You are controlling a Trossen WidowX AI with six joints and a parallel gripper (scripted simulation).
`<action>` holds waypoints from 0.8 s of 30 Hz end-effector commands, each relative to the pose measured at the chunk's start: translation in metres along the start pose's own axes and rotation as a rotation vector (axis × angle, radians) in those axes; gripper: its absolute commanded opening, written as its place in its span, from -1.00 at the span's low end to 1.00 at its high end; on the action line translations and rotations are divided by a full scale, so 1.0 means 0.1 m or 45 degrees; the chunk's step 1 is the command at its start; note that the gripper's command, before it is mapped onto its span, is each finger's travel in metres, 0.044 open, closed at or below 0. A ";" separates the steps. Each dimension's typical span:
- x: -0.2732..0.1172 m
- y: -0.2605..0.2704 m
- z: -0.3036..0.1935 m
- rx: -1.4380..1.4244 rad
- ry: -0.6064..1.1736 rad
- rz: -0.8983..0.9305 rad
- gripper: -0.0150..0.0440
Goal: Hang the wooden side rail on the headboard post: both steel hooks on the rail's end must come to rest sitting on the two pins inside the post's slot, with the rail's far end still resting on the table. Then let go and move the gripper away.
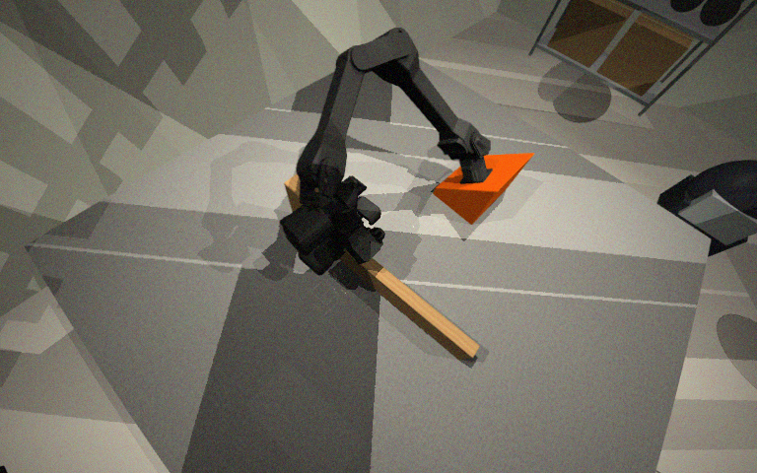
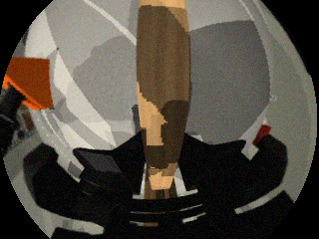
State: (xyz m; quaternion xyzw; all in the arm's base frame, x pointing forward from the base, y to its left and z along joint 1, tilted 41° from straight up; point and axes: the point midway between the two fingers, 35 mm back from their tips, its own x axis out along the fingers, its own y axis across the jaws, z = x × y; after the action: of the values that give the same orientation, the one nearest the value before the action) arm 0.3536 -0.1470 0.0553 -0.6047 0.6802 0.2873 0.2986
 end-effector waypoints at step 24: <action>-0.40 0.00 0.03 0.010 0.005 -0.007 1.00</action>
State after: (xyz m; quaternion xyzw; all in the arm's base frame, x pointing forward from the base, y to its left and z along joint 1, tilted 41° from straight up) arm 0.3569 -0.1192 0.0821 -0.6072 0.6786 0.2863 0.2979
